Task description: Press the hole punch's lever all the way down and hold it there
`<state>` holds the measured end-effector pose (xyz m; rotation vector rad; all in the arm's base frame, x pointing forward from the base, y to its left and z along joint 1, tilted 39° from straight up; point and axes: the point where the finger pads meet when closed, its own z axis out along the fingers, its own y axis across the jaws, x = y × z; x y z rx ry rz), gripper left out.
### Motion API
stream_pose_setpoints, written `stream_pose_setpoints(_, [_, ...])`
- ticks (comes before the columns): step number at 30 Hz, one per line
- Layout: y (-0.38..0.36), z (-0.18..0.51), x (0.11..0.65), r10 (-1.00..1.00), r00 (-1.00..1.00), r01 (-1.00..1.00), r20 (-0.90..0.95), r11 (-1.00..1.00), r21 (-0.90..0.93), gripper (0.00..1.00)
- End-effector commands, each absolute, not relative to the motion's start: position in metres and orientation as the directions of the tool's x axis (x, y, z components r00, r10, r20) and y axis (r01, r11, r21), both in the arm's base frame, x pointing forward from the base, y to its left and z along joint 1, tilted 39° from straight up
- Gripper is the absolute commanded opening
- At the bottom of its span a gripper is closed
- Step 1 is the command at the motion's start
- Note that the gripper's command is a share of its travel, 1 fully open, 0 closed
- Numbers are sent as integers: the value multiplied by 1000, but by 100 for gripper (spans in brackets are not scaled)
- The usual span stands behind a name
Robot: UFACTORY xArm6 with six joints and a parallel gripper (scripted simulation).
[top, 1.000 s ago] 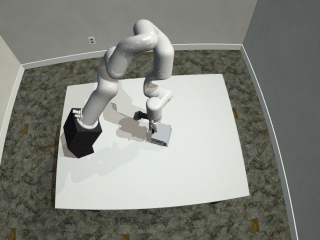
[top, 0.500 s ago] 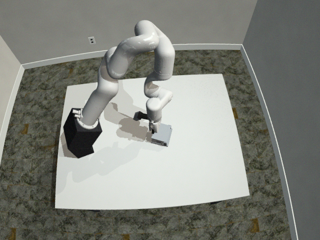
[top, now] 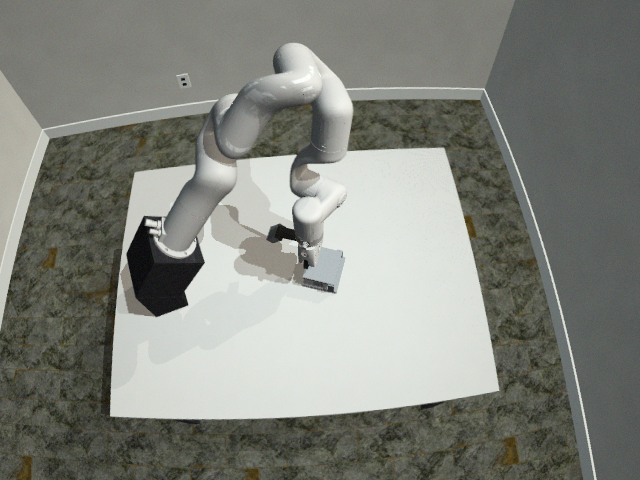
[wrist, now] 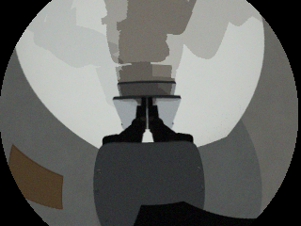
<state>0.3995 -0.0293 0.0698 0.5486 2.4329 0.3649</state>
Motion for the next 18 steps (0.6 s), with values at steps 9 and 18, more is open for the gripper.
stream_pose_setpoints(9, [-29, 69, 402, 465, -726, 296, -507, 876, 380, 0])
stream_pose_setpoints(18, [-29, 66, 404, 465, -726, 296, -507, 876, 380, 0])
